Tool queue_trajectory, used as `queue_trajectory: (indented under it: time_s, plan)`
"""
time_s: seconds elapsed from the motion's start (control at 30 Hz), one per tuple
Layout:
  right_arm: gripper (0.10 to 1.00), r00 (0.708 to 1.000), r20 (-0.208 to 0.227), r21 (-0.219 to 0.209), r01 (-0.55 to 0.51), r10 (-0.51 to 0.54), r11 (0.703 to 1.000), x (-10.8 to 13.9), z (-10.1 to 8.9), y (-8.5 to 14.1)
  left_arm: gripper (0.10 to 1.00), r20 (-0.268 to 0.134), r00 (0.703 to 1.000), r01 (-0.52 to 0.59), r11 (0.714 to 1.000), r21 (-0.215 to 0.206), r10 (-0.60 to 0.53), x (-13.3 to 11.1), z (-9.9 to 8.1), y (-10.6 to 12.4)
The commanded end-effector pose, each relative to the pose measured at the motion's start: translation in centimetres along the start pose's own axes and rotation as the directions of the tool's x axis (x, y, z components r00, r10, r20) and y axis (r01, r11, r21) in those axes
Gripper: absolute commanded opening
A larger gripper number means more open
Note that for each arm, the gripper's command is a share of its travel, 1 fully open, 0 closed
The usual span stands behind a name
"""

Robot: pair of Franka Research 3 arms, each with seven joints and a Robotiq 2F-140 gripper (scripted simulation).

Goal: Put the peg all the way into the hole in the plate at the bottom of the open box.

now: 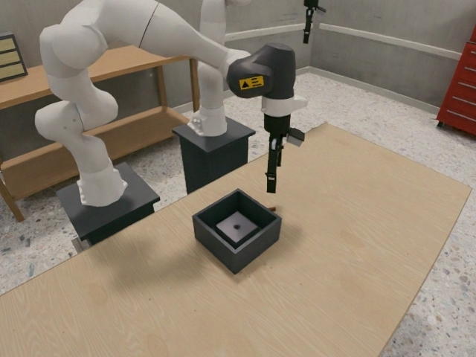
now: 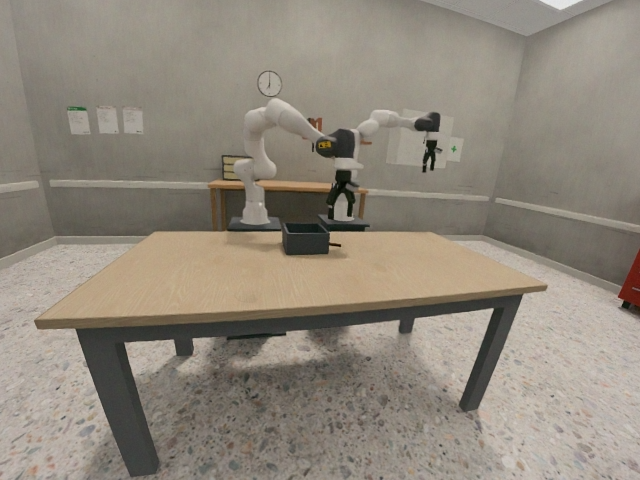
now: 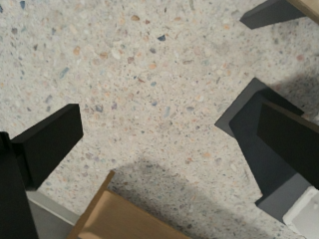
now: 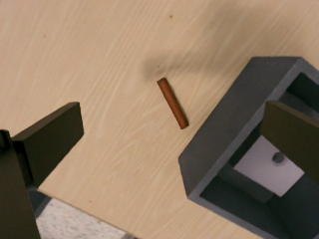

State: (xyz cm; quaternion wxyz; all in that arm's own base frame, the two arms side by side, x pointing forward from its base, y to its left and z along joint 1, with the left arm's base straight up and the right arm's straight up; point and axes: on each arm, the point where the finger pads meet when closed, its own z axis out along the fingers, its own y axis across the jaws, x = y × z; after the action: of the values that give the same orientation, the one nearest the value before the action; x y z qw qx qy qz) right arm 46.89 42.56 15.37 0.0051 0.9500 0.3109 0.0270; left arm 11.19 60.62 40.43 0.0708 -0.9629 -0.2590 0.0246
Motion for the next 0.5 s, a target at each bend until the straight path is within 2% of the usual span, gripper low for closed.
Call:
queue_trajectory:
  time_s: [0.0, 0.03, 0.23, 0.47]
  plan:
    - [1.000, 0.974, 0.018, 0.020, 0.226, -0.226, 0.974, -0.3, 0.1, 0.3, 1.000, 0.006, 1.000, 0.027, 0.999, -0.025, -0.027, -1.0, 0.0, 0.4]
    - [1.000, 0.956, 0.022, 0.028, 0.293, -0.294, 0.956, -0.3, 0.1, 0.3, 1.000, 0.008, 0.999, 0.053, 0.998, -0.042, -0.052, -2.3, -0.1, 0.2]
    - [1.000, 0.896, 0.031, 0.046, 0.442, -0.444, 0.896, -0.3, 0.1, 0.3, 1.000, 0.012, 0.994, 0.106, 0.991, -0.078, -0.106, -5.0, -0.3, 0.0]
    - [1.000, 0.894, 0.031, 0.046, 0.446, -0.447, 0.894, -0.3, 0.1, 0.3, 1.000, 0.018, 0.985, 0.175, 0.977, -0.124, -0.174, -8.3, -0.6, 0.0]
